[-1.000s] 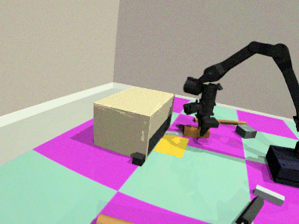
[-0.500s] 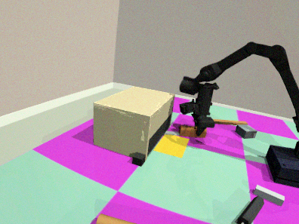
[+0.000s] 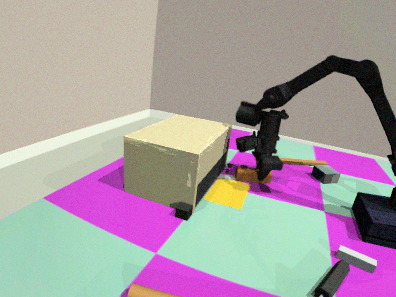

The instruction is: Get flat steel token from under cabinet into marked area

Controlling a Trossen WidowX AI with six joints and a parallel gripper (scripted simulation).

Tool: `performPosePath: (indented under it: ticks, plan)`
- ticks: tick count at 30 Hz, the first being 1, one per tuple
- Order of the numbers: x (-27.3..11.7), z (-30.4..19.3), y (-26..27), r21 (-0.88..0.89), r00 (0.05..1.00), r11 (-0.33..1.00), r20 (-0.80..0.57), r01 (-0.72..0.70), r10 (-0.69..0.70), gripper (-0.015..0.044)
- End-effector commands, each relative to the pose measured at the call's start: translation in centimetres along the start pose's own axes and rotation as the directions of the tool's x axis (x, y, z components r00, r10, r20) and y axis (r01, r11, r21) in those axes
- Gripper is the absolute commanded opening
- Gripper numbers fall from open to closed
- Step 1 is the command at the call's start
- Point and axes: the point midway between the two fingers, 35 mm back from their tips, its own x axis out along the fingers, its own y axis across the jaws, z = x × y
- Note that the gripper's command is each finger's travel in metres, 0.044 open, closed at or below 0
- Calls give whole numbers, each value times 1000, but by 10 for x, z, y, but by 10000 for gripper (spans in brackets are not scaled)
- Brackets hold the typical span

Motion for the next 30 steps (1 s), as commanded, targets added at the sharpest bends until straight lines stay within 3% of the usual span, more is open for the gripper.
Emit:
performPosePath:
  ticks: [1,30]
  plan:
    - [1,1,9,-3,1000,1000,1,-6,6,0]
    - [1,-8,23,-3,1000,1000,1,-7,7,0]
